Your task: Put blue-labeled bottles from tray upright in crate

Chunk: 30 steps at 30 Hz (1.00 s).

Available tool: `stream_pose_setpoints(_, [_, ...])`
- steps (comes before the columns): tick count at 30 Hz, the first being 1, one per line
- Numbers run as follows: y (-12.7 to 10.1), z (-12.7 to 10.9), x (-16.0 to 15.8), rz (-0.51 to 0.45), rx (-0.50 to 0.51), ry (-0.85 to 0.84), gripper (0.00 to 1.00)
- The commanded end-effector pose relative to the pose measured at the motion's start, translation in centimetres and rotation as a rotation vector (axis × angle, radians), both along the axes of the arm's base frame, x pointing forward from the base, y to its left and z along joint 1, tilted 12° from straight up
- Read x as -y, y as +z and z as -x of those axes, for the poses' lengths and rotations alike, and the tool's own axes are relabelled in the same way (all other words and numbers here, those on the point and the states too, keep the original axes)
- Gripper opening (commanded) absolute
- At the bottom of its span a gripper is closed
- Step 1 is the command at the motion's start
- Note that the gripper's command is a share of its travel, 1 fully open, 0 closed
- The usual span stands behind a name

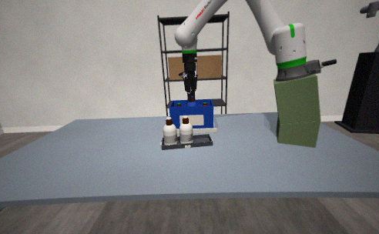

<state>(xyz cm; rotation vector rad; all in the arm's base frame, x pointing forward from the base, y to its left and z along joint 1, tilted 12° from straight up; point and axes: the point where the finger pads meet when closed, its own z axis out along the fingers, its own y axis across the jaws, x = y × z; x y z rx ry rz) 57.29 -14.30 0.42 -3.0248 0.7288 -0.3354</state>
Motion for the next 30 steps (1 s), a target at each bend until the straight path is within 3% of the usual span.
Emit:
stream_pose_setpoints(1, [-0.2, -0.1, 0.0, 0.001, 0.002, 0.000, 0.10])
stream_pose_setpoints(30, [-1.7, -0.5, 0.1, 0.001, 0.002, 0.000, 0.10])
